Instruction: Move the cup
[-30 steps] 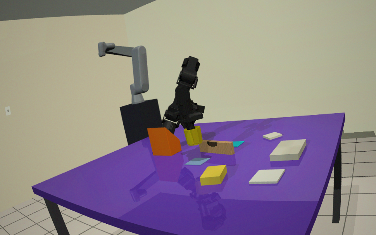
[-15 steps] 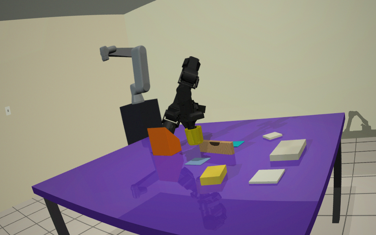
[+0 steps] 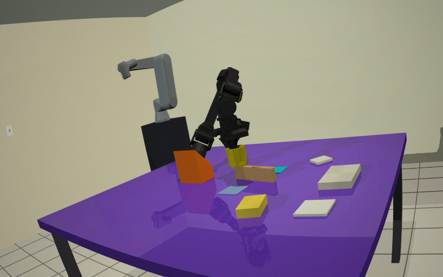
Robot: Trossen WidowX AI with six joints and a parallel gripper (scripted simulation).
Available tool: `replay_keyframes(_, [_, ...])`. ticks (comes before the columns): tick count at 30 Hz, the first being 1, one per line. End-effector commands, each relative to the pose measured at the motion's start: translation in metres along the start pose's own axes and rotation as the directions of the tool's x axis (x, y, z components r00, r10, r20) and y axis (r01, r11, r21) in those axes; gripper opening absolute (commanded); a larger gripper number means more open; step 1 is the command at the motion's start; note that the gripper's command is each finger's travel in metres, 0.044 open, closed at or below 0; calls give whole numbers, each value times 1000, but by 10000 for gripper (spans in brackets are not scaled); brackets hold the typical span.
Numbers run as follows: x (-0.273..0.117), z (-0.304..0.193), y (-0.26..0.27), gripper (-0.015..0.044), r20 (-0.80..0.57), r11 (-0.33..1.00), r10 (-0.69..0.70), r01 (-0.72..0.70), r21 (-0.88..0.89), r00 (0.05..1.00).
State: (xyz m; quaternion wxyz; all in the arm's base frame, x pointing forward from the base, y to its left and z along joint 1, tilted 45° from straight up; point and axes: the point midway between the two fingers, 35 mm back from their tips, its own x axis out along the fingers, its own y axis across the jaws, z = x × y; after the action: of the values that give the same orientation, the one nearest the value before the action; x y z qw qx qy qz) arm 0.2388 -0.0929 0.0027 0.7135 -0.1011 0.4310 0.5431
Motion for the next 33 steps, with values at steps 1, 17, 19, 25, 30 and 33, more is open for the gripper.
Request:
replay_keyframes(1, [0, 10, 4, 0, 6, 1000, 3, -3, 7, 1000])
replay_keyframes(17, [-1, 52, 15, 0, 8, 1000, 4, -4, 6, 1000])
replay_keyframes(19, [-1, 57, 16, 0, 8, 1000, 5, -5, 6, 1000])
replay_keyframes(25, [-2, 74, 21, 0, 9, 1000, 5, -5, 6, 1000])
replay_keyframes(30, [-2, 87, 25, 0, 10, 1000, 5, -5, 6, 1000])
replay_keyframes(33, [-2, 96, 28, 0, 10, 1000, 5, -5, 6, 1000])
